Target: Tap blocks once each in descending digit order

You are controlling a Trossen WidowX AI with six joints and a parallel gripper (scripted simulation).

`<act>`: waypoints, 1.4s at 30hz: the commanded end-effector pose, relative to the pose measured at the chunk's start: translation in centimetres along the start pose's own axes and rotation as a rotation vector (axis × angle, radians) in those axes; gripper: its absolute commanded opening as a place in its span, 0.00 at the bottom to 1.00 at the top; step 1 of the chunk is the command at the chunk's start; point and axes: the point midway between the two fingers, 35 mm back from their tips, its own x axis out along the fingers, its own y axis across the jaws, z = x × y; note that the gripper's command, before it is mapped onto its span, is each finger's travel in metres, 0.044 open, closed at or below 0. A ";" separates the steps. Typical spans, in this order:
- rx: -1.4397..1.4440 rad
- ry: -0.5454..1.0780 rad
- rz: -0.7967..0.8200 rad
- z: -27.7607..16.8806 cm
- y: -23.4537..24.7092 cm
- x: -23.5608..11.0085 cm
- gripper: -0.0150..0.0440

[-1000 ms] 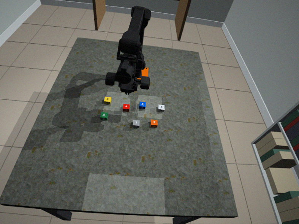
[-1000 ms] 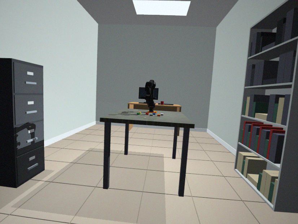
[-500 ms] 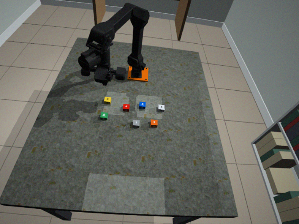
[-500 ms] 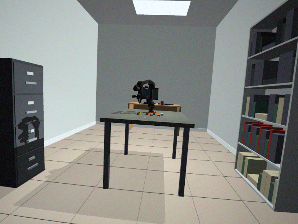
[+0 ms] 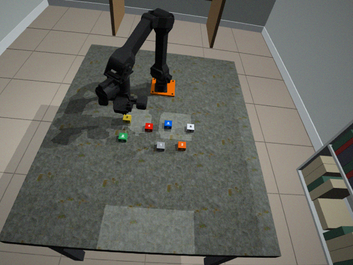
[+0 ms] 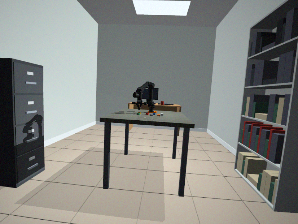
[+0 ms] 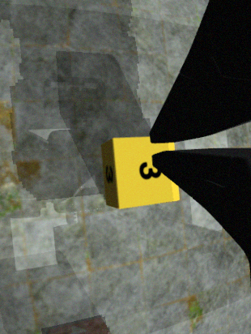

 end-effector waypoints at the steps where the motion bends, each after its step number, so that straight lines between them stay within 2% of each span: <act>1: -0.004 -0.005 0.000 0.1 0.0 0.3 0.29; 21: -0.004 -0.005 0.000 0.0 0.0 2.9 0.29; 25: -0.004 -0.005 0.000 0.0 0.0 0.1 0.29; 30: -0.004 -0.005 0.000 0.1 -0.1 -0.9 0.29; 36: -0.004 -0.005 0.000 0.0 0.0 -8.0 0.29; 42: -0.016 -0.005 -0.002 0.8 0.6 -8.3 0.29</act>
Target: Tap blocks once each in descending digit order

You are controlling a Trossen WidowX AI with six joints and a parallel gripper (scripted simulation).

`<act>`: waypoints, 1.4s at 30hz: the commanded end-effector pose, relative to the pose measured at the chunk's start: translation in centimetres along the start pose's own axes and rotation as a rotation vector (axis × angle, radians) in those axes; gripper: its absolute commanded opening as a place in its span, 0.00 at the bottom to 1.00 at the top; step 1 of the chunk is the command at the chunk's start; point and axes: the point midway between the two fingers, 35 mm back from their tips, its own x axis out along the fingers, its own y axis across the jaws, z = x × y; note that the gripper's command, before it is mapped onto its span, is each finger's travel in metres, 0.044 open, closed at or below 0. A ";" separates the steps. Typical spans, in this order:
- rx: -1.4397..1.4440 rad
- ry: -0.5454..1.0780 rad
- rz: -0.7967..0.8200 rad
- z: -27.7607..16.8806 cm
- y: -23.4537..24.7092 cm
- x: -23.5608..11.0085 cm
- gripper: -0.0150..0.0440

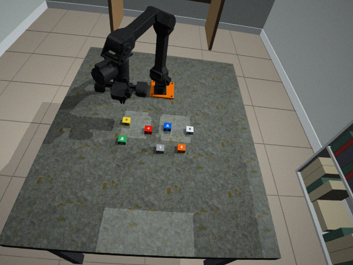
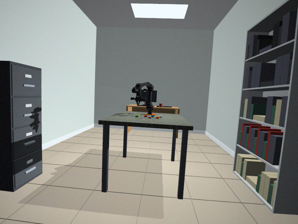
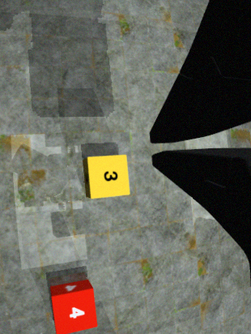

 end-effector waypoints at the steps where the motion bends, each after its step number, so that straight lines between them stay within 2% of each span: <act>1: -0.019 0.009 0.004 1.1 1.0 0.0 0.29; 9: -0.082 -0.001 -0.005 6.8 7.5 -0.5 0.29; 14: -0.050 -0.005 0.010 9.7 13.4 -0.6 0.29; 20: -0.011 -0.004 0.029 11.6 21.7 -0.6 0.29; 23: 0.000 -0.003 0.034 11.7 24.2 -0.6 0.29; 27: 0.003 -0.002 0.035 11.8 24.8 0.3 0.29; 33: 0.003 -0.002 0.035 11.7 25.0 7.3 0.29; 42: 0.003 -0.002 0.035 11.7 25.0 7.6 0.29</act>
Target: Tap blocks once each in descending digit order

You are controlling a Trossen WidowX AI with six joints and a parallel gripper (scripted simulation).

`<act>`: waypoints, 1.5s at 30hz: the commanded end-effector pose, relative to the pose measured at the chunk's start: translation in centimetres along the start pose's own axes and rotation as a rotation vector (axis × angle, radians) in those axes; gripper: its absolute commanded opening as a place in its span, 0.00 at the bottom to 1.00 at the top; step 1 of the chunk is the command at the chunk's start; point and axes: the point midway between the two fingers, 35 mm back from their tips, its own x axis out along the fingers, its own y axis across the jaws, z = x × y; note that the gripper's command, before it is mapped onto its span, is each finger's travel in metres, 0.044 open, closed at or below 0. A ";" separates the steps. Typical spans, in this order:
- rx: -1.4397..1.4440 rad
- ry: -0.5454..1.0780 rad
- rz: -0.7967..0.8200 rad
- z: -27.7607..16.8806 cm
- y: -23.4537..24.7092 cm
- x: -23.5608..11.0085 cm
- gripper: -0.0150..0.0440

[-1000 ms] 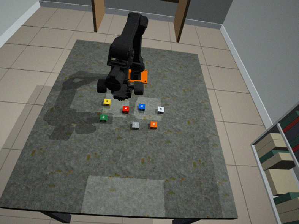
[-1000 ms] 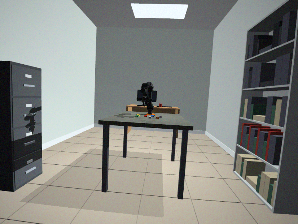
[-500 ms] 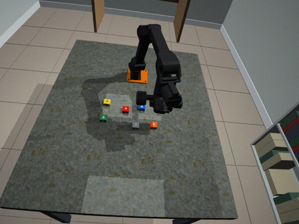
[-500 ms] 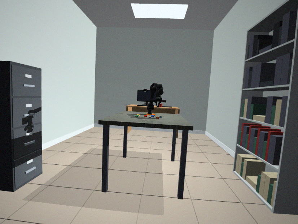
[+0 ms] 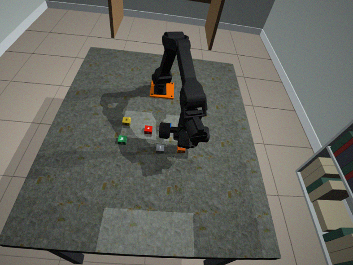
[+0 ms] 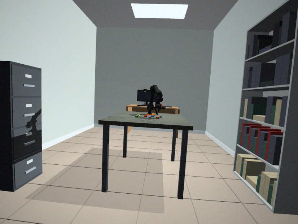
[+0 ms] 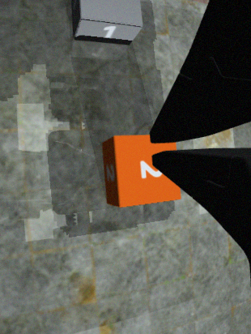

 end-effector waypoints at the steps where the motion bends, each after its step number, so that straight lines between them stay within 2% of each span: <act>1: 0.004 -0.007 0.005 0.1 0.1 0.0 0.29; 23: 0.004 -0.007 0.005 0.1 0.1 2.8 0.29; 27: 0.004 -0.007 0.005 0.1 0.1 0.0 0.29; 32: 0.006 -0.008 0.006 0.1 0.1 -1.1 0.29; 38: 0.005 -0.008 0.005 0.0 0.1 -8.1 0.29; 42: 0.004 -0.007 0.005 0.1 -0.2 -8.3 0.29; 45: 0.004 -0.008 0.000 0.6 -4.3 -8.3 0.29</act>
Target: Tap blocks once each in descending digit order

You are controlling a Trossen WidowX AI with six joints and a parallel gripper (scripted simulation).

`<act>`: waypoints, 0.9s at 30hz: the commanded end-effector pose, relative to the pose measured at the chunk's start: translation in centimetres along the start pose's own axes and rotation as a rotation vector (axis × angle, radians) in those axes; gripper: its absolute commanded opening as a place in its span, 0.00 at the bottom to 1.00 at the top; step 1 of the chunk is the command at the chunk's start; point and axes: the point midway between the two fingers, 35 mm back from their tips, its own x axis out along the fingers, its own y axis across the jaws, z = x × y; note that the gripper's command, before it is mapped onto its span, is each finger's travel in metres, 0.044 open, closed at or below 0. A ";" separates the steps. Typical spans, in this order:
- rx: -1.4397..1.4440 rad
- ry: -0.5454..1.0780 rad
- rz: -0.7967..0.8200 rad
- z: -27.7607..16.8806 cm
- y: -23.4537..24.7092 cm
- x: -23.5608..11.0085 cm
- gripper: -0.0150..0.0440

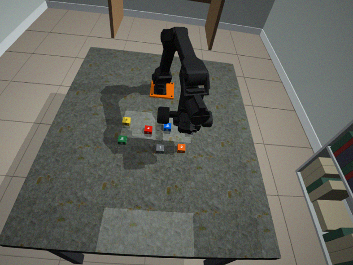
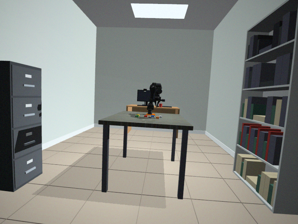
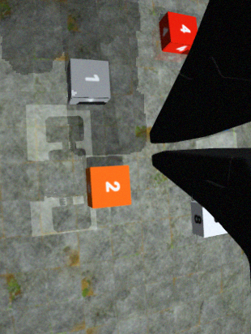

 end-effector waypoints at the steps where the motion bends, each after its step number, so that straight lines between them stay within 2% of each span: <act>1: 0.021 0.013 -0.010 0.2 -4.9 0.2 0.29; 3: 0.021 0.013 -0.012 0.2 -7.2 0.2 0.29; 10: 0.021 0.013 -0.012 0.2 -7.5 0.4 0.29; 17: 0.021 0.013 -0.012 0.1 -7.6 8.0 0.29; 27: 0.021 0.013 -0.012 0.1 -7.6 8.5 0.29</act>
